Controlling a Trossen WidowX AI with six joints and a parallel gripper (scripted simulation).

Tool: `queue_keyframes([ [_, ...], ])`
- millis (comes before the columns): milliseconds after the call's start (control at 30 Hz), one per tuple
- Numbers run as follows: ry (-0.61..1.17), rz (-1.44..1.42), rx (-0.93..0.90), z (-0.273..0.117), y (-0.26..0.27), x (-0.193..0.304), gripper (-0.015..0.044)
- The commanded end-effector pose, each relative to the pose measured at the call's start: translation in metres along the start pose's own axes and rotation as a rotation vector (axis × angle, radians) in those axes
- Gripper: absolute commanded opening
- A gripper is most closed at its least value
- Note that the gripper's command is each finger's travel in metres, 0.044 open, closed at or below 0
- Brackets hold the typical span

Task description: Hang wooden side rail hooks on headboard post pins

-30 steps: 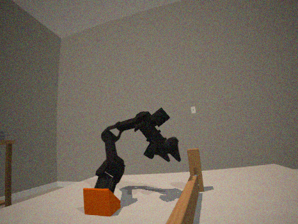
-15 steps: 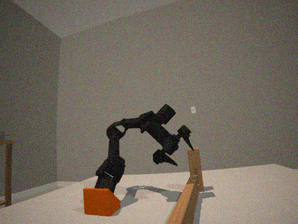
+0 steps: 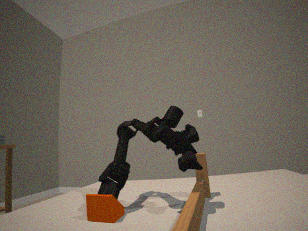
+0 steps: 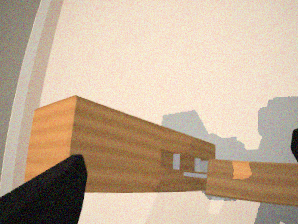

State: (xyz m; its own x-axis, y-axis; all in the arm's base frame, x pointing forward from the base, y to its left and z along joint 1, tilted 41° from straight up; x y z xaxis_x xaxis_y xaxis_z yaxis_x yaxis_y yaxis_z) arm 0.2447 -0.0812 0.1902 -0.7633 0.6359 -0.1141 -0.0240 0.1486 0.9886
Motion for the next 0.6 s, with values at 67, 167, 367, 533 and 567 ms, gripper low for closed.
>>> queue_keyframes([
  [67,0.029,-1.105,-0.154,-0.0057,-0.0354,0.0033,0.044],
  [167,0.029,-1.105,-0.154,-0.0057,-0.0354,0.0033,0.044],
  [367,0.029,-1.105,-0.154,-0.0057,-0.0354,0.0033,0.044],
  [533,0.029,-1.105,-0.154,-0.0057,-0.0354,0.0033,0.044],
  [567,0.029,-1.105,-0.154,-0.0057,-0.0354,0.0033,0.044],
])
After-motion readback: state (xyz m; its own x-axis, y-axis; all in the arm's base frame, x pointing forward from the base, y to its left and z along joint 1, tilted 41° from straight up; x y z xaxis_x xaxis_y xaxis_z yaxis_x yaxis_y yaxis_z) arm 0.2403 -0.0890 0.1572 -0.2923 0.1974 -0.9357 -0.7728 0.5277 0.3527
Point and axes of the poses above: the point midway between the two fingers, 35 mm back from their tips, its own z axis out along the fingers, its own y axis across the jaws, x = y × z, the point moved 9 cm from there along -z, back along the fingers, and after that the axes turned 10 degrees about z, right-handed, at the moved point
